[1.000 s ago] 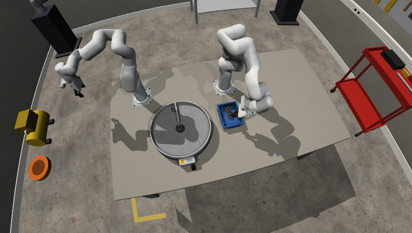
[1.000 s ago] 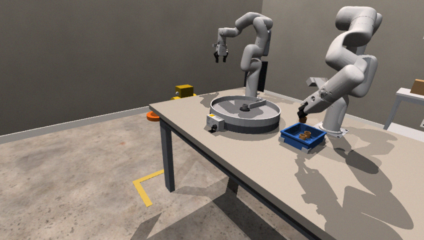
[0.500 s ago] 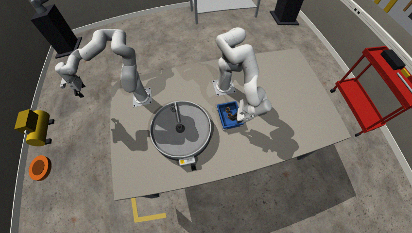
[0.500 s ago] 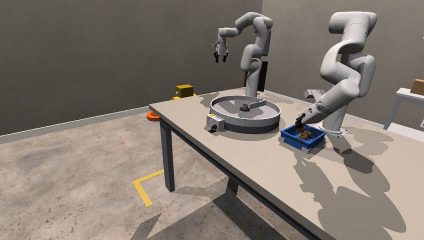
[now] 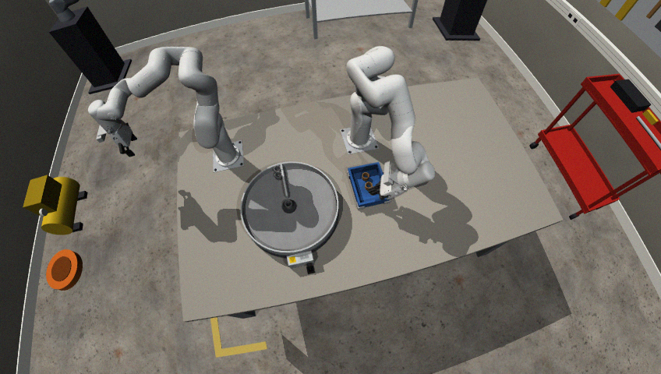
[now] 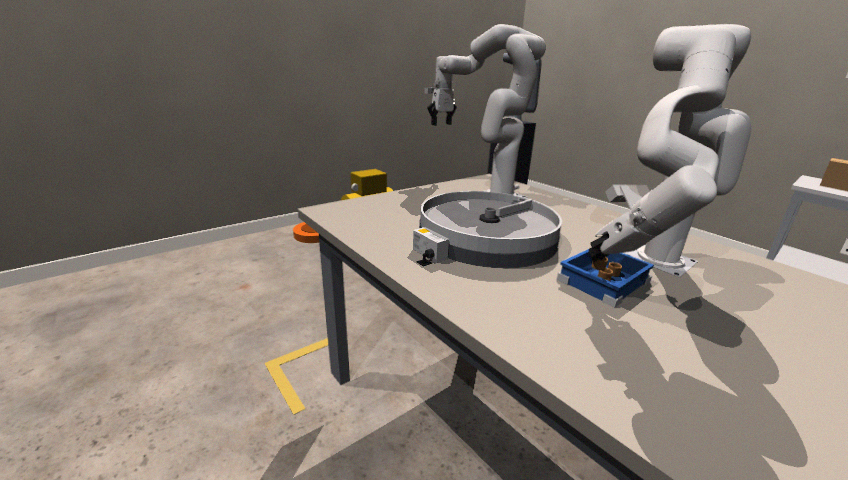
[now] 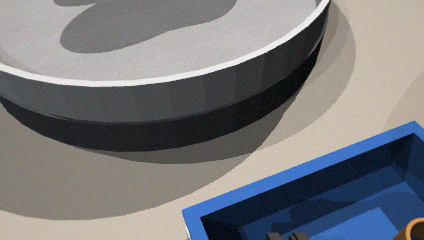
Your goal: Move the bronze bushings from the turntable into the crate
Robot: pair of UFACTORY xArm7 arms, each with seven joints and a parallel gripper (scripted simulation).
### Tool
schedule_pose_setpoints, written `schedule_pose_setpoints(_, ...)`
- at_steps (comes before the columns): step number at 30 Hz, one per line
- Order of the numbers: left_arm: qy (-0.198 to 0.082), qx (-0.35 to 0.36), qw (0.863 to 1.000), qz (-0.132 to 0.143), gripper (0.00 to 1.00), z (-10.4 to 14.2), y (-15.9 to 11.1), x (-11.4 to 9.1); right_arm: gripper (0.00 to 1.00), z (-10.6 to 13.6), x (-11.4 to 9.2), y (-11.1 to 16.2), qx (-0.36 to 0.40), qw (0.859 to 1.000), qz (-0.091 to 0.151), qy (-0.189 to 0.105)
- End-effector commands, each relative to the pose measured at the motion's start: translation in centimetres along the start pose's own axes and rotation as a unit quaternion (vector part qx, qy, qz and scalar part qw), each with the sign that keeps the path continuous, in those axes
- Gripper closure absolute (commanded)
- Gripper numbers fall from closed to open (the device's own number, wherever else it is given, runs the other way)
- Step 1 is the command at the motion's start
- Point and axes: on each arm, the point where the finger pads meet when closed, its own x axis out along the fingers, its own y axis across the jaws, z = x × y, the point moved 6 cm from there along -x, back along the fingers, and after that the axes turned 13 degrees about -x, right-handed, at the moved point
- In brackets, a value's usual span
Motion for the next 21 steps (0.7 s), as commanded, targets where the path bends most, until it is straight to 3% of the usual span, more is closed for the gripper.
schedule_pose_setpoints(1, 0.0, 0.001, 1.0, -0.001, 1.0, 0.0, -0.1, -0.1, 0.0, -0.1, -0.2, 0.0, 0.0, 1.0, 0.001, 0.003)
schedule_pose_setpoints(21, 0.0, 0.001, 1.0, -0.001, 1.0, 1.2, -0.3, 1.4, 0.0, -0.1, -0.2, 0.0, 0.0, 1.0, 0.001, 0.003)
